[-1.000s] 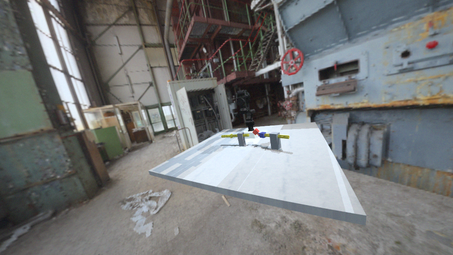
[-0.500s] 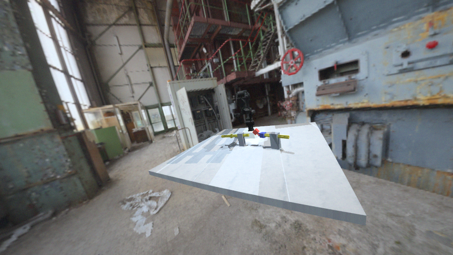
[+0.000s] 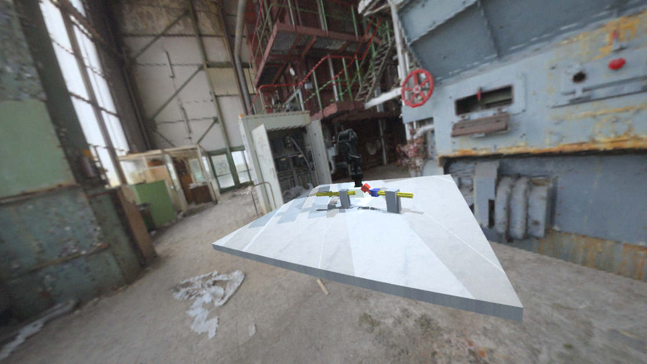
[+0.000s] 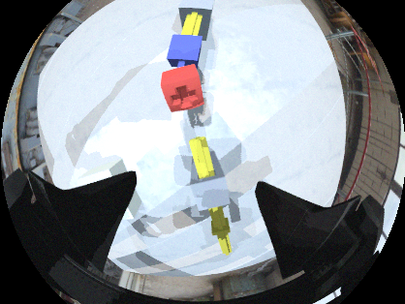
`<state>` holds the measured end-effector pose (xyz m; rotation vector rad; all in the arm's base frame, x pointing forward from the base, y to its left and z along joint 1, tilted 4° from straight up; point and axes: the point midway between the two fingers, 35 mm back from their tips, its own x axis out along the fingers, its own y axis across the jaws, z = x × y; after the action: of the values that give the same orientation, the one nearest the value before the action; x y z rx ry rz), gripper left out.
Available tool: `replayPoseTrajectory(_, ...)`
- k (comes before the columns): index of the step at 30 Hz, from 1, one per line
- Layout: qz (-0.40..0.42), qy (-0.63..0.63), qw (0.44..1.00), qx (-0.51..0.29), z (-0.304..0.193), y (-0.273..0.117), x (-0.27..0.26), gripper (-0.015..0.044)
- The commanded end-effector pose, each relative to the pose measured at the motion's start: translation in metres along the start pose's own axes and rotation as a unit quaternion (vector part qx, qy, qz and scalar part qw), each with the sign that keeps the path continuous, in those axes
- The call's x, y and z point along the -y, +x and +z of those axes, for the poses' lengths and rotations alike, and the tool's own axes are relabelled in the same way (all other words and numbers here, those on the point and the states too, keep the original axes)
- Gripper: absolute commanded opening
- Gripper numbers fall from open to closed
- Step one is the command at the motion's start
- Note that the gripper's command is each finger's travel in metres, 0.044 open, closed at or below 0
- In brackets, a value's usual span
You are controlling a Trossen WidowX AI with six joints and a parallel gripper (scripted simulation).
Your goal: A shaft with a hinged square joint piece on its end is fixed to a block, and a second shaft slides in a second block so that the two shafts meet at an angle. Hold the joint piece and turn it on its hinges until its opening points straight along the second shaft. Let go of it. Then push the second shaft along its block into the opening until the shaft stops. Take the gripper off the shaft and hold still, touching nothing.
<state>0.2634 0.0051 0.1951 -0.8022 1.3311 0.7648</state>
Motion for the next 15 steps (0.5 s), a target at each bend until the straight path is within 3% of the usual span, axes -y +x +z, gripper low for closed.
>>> replayPoseTrajectory(1,0.0,-0.068,0.998,0.001,0.0008,0.0022,0.0005,0.044)
replayPoseTrajectory(8,0.0,-0.162,0.987,0.001,0.0009,0.0046,0.0007,0.044)
replayPoseTrajectory(15,0.0,-0.164,0.986,0.001,0.001,0.0053,0.0008,0.044)
